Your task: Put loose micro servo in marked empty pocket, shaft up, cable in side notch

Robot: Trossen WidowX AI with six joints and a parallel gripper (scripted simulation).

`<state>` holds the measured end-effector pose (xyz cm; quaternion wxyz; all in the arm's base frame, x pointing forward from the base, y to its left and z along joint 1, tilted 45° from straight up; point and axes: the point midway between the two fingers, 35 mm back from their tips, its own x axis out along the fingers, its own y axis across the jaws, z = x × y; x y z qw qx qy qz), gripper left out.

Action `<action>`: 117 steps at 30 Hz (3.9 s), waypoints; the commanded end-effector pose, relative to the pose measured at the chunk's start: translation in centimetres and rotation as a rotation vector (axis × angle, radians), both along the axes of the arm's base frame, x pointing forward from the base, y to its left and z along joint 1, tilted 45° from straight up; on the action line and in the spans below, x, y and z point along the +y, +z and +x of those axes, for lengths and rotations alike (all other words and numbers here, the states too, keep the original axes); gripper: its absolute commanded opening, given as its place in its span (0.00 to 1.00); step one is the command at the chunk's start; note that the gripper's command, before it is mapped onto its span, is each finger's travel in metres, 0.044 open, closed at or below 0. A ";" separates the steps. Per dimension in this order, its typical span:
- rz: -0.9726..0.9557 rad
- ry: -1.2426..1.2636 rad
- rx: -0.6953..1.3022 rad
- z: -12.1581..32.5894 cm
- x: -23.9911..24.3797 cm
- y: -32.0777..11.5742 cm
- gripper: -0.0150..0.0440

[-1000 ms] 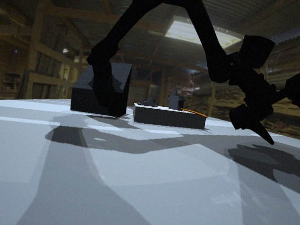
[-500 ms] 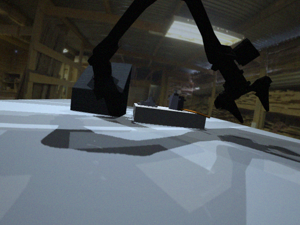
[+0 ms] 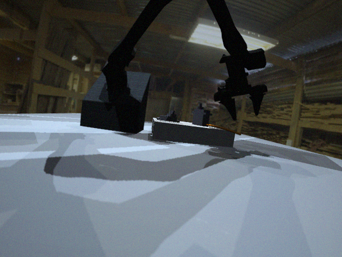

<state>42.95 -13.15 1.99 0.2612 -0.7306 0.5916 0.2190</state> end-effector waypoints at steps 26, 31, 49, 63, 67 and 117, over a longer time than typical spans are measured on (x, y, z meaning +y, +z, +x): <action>0.081 -0.006 0.472 -11.3 7.1 -2.5 1.00; 0.080 -0.006 0.472 -11.4 6.7 -2.9 1.00; 0.080 -0.007 0.472 -11.6 5.8 -3.9 0.64; 0.081 -0.006 0.472 -11.4 6.8 -2.9 0.25; 0.081 -0.006 0.472 -11.8 7.8 -1.6 0.25; 0.111 -0.536 -0.103 -13.6 5.6 0.9 0.25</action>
